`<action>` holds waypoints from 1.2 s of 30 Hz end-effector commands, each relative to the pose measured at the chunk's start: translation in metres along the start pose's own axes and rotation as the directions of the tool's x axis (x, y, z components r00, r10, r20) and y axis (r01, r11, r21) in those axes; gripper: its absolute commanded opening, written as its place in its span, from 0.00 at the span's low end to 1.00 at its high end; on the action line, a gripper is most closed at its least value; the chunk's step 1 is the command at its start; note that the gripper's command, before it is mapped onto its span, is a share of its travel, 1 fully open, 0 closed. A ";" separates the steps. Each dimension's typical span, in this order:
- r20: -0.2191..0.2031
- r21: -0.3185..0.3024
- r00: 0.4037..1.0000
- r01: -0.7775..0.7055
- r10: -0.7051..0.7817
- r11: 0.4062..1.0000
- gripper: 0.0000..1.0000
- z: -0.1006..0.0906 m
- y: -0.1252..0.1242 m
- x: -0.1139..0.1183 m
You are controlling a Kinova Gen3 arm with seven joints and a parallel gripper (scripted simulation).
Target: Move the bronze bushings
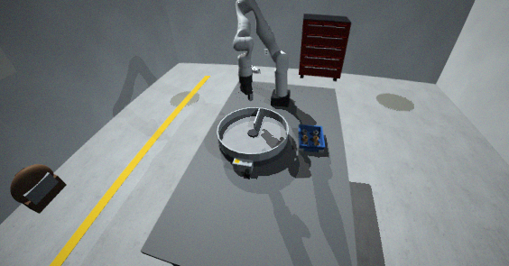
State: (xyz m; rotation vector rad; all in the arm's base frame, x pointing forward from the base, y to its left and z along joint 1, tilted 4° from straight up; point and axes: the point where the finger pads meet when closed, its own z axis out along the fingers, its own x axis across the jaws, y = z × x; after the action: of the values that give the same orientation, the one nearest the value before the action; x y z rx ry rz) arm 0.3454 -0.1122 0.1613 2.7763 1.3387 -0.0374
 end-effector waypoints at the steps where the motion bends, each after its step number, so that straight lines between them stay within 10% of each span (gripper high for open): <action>1: 0.001 0.002 1.000 -0.013 0.013 1.000 0.35 -0.001 -0.002 -0.001; 36: 0.001 0.002 1.000 -0.013 0.013 1.000 0.39 -0.001 -0.002 -0.001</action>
State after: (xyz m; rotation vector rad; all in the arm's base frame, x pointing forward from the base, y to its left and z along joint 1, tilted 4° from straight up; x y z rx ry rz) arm 0.3454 -0.1122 0.1613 2.7763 1.3387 -0.0374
